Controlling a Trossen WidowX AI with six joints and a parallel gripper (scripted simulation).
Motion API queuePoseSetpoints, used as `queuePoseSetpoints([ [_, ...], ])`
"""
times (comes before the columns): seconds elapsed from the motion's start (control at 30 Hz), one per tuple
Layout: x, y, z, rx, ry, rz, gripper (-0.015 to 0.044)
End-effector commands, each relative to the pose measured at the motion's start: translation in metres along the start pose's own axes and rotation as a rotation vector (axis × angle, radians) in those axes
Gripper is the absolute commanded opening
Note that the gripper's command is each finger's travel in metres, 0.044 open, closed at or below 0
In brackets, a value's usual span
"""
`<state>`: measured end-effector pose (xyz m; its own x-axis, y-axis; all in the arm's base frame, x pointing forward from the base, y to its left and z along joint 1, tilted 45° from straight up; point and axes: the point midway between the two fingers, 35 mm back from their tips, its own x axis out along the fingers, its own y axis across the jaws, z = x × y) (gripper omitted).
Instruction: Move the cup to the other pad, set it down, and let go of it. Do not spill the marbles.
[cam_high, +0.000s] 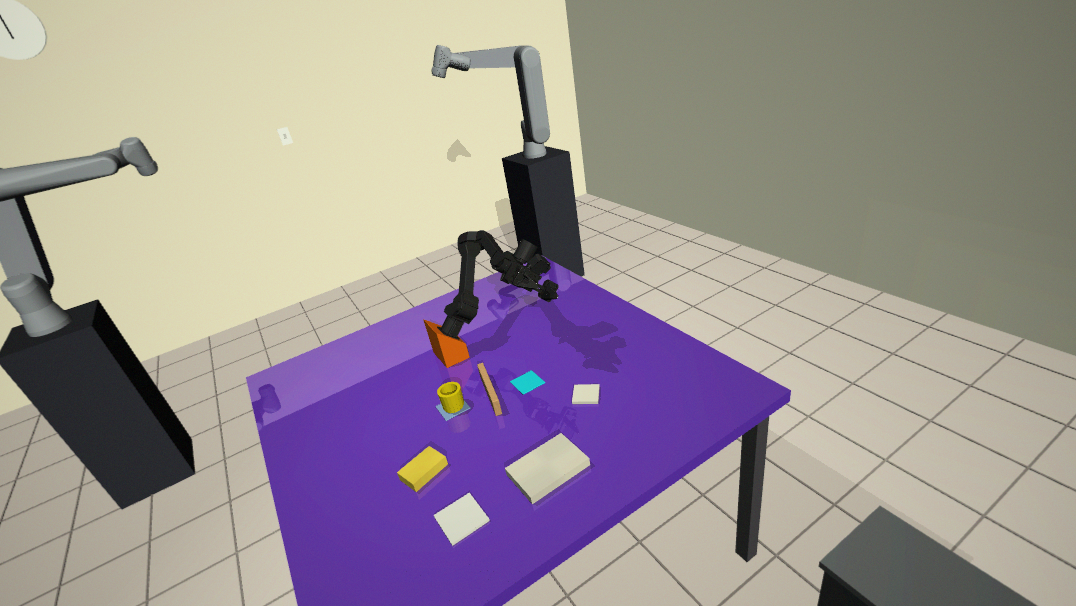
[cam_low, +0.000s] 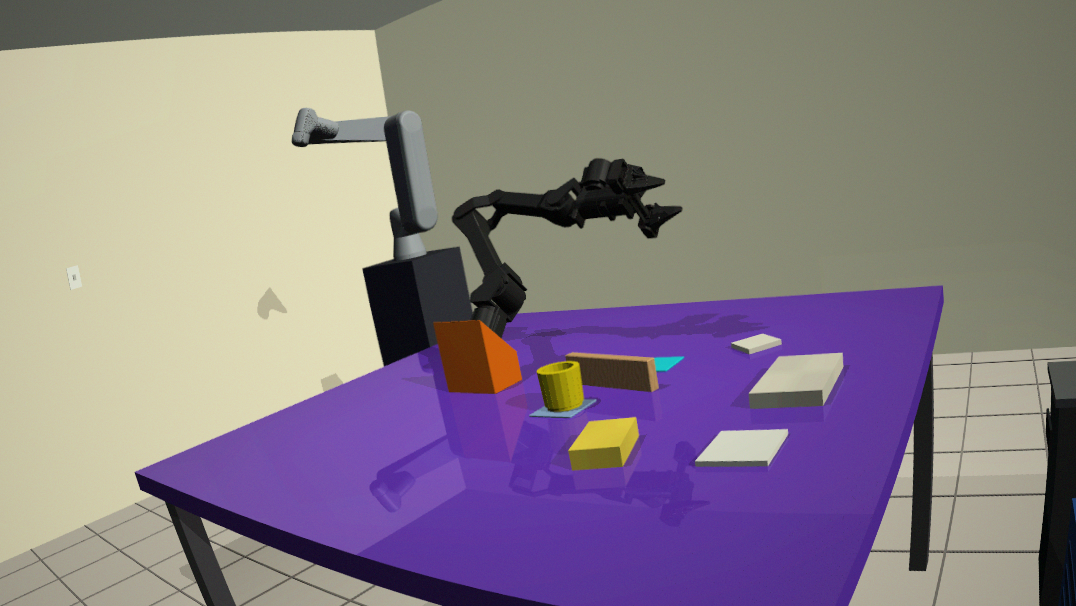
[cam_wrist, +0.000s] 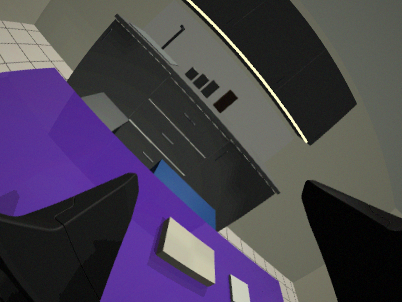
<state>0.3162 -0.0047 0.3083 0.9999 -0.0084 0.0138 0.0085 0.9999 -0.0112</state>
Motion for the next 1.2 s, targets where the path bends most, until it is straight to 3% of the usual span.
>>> queuePoseSetpoints([
  [0.0,0.001,-0.001,-0.001,-0.004,0.006,-0.001,0.0374],
  [0.27,0.035,-0.041,-0.091,-0.231,0.377,0.007,0.0167],
  [0.5,0.032,-0.083,-0.179,-0.394,0.745,0.127,0.0167],
  [0.77,-0.016,-0.109,-0.285,-0.453,1.096,0.598,0.0167],
  [0.9,-0.048,-0.108,-0.32,-0.382,1.118,0.889,0.0167],
  [1.03,-0.082,-0.103,-0.343,-0.257,1.022,1.144,0.0167],
  [1.17,-0.094,-0.1,-0.348,-0.203,0.96,1.218,0.0167],
])
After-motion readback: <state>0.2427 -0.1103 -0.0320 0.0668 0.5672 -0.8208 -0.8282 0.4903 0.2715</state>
